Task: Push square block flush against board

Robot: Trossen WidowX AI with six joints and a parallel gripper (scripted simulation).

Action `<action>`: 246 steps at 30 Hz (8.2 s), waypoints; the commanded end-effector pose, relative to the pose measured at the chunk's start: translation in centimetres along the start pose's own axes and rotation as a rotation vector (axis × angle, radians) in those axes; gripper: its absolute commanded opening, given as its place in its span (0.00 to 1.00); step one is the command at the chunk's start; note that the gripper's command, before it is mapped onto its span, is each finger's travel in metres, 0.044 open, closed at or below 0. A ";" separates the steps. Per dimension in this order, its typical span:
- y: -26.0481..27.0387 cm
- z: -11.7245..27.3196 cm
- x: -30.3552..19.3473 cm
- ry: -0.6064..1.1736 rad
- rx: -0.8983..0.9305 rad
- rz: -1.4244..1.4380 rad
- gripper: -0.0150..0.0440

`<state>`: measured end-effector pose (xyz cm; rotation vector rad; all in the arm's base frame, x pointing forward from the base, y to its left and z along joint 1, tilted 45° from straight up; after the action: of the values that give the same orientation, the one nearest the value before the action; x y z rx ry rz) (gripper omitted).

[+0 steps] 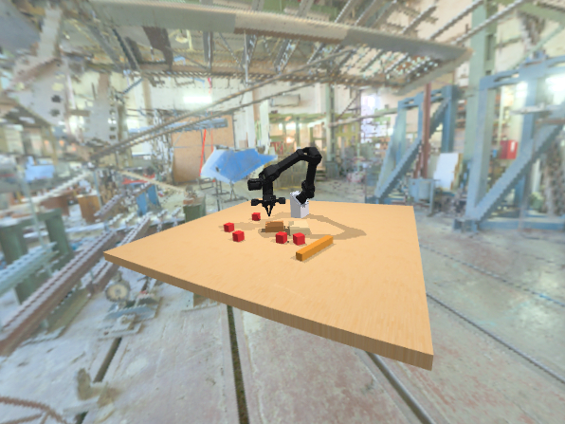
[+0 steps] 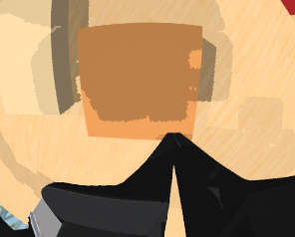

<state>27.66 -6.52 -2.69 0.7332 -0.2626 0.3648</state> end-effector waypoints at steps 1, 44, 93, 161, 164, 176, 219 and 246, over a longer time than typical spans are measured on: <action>1.6 -0.3 -4.6 0.006 0.007 -0.029 0.25; 2.6 -6.0 -1.3 0.003 0.013 -0.036 0.25; 1.7 -0.4 -5.8 0.006 0.011 -0.037 0.25; -4.2 -6.0 5.6 0.007 0.010 -1.603 0.25; -4.0 -6.0 5.6 0.008 0.010 -1.603 0.25; -2.1 -6.0 5.5 0.009 0.010 -1.604 0.25; -6.3 -6.0 5.8 0.006 0.009 -1.602 0.25; -2.7 -6.0 5.6 0.008 0.010 -1.600 0.25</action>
<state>34.89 -4.36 -5.20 0.7445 0.3450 -1.1405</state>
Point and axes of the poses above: the point midway between the two fingers, 35 mm back from their tips, its own z axis back along the fingers, its own y axis across the jaws, x = y × z, the point moved 1 cm from there along z, back along the fingers, and after that the axes turned 9 degrees about -z, right-handed, at the moved point
